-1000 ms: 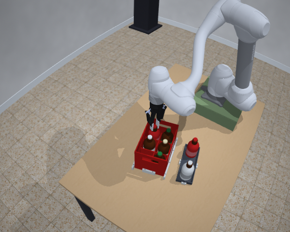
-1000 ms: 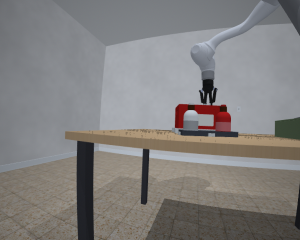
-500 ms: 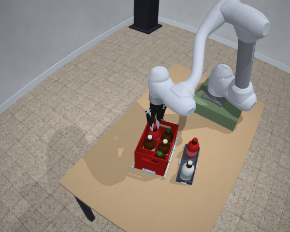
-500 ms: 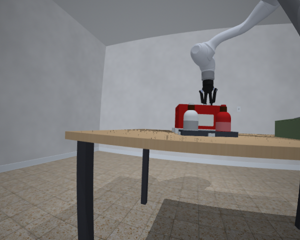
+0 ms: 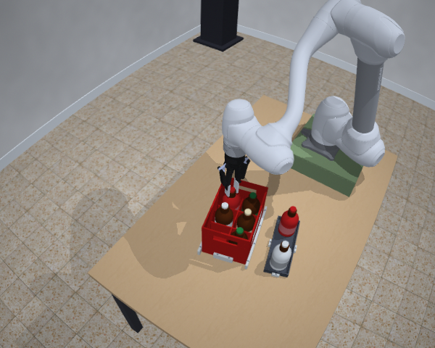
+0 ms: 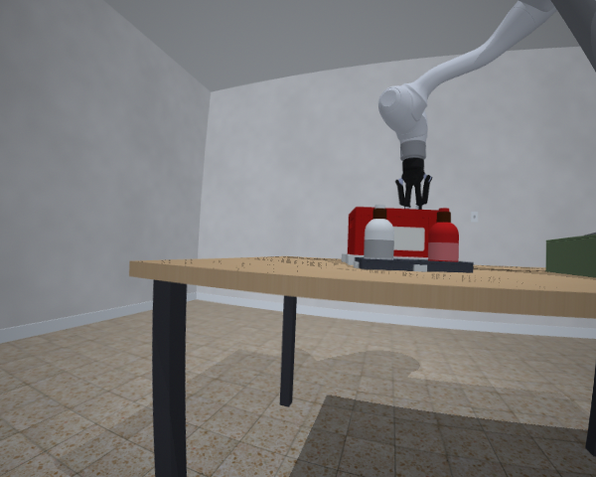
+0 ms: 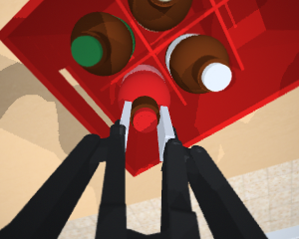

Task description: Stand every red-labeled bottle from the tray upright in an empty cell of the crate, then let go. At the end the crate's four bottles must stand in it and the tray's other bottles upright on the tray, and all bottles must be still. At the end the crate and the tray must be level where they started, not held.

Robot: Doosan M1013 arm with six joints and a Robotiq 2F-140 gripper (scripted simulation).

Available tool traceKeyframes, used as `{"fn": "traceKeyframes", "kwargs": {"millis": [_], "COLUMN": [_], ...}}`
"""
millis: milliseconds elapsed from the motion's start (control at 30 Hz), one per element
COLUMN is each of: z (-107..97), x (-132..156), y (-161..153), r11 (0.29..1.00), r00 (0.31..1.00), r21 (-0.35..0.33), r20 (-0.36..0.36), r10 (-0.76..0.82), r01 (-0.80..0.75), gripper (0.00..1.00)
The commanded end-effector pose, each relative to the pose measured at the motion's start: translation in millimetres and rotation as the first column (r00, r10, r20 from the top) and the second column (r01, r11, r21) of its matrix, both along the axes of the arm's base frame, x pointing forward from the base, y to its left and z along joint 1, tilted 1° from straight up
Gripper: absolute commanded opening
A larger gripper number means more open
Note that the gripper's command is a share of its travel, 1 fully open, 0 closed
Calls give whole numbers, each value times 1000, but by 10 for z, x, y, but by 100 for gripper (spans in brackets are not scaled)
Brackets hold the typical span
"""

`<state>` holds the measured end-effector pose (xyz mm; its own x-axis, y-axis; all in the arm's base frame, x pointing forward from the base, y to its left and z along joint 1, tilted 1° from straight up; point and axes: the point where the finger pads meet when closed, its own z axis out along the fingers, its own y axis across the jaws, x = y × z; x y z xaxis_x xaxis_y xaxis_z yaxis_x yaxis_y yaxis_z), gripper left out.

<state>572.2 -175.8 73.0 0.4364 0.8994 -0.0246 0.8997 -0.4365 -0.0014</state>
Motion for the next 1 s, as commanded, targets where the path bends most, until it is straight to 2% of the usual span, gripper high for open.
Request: {"fn": "traceKeyframes", "kwargs": {"millis": [0,667,700,967], "z": [1,1,1,1], "x": [0,0,0,0], "y": [0,0,0,0], "r11": [1000,1000,1000,1000], "r00": [1000,1000,1000,1000], "r21": [0,0,0,0], "r20": [0,0,0,0], "r10": [0,0,0,0], "r01": [0,0,0,0], "gripper": [0,0,38,38]}}
